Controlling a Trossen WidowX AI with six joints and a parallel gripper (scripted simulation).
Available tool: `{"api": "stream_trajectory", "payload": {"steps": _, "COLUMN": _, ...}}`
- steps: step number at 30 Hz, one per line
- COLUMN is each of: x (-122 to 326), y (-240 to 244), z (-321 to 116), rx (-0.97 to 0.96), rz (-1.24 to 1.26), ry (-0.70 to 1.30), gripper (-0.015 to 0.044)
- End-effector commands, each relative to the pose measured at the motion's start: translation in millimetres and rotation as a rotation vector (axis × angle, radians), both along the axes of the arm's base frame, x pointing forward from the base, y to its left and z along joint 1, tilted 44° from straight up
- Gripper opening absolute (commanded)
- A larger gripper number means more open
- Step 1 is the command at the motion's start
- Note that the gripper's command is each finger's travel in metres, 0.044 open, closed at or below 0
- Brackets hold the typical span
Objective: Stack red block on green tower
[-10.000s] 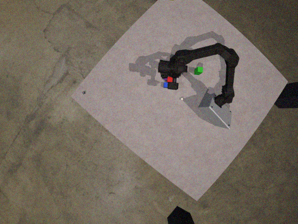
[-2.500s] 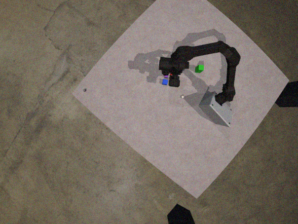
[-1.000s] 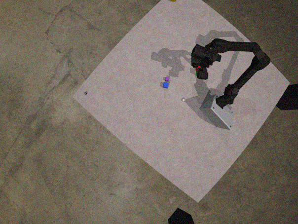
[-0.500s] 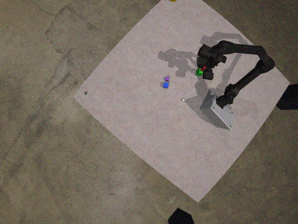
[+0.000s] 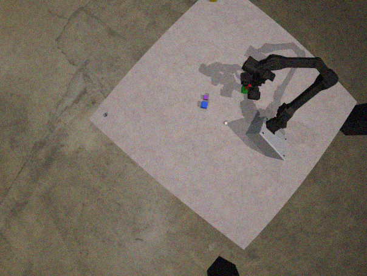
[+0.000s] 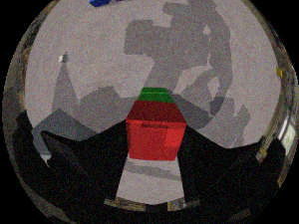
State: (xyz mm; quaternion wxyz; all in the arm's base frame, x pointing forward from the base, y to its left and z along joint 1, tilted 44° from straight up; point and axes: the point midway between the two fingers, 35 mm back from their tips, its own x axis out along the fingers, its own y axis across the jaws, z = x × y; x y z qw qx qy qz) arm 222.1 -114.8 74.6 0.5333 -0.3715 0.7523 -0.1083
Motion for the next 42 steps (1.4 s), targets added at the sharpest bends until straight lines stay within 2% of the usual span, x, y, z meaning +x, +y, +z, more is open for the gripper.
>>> {"api": "stream_trajectory", "payload": {"steps": 1, "x": -1.1, "y": -2.2, "z": -1.9, "rx": -0.006, "rz": 0.006, "ry": 0.005, "gripper": 0.0000}}
{"api": "stream_trajectory", "payload": {"steps": 28, "x": -0.8, "y": -1.2, "z": -1.0, "rx": -0.005, "rz": 0.006, "ry": 0.005, "gripper": 0.0000}}
{"api": "stream_trajectory", "payload": {"steps": 42, "x": -1.1, "y": -1.7, "z": -2.8, "rx": 0.000, "rz": 0.002, "ry": 0.002, "gripper": 0.0368}}
